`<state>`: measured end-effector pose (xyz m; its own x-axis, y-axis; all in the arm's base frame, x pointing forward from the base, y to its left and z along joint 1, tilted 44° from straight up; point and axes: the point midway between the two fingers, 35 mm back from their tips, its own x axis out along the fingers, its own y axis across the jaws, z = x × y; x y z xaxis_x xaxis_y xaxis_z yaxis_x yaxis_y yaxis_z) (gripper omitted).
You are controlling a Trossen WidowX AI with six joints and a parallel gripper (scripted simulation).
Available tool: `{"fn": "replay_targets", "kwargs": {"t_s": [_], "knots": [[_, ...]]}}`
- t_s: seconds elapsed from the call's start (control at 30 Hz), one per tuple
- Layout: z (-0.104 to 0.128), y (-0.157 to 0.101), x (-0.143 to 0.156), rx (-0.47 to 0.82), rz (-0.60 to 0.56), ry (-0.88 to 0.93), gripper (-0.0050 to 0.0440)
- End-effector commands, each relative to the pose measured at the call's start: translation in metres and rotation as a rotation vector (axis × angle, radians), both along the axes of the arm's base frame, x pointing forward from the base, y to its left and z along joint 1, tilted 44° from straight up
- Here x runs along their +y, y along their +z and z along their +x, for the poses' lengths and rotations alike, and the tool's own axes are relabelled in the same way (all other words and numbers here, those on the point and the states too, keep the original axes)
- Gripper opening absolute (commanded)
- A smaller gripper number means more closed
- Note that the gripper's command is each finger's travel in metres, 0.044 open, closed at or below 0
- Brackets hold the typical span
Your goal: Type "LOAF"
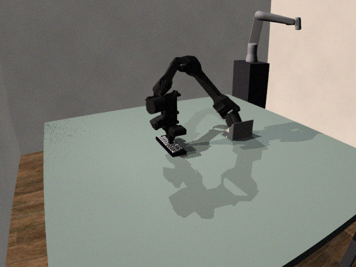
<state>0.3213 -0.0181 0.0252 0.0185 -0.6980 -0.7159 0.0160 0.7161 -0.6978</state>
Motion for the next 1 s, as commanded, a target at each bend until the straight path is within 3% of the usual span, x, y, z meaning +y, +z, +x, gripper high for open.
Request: {"fn": "replay_targets", "kwargs": {"t_s": [0.0, 0.23, 0.4, 0.57, 0.97], "knots": [[0.000, 0.001, 0.001, 0.004, -0.003, 0.002, 0.0000], [-0.001, 0.024, 0.023, 0.004, -0.003, 0.002, 0.0000], [-0.001, 0.024, 0.023, 0.004, -0.003, 0.002, 0.0000], [-0.027, -0.001, 0.041, 0.004, -0.003, 0.002, 0.0000], [-0.029, -0.002, 0.042, 0.004, -0.003, 0.002, 0.0000]]}}
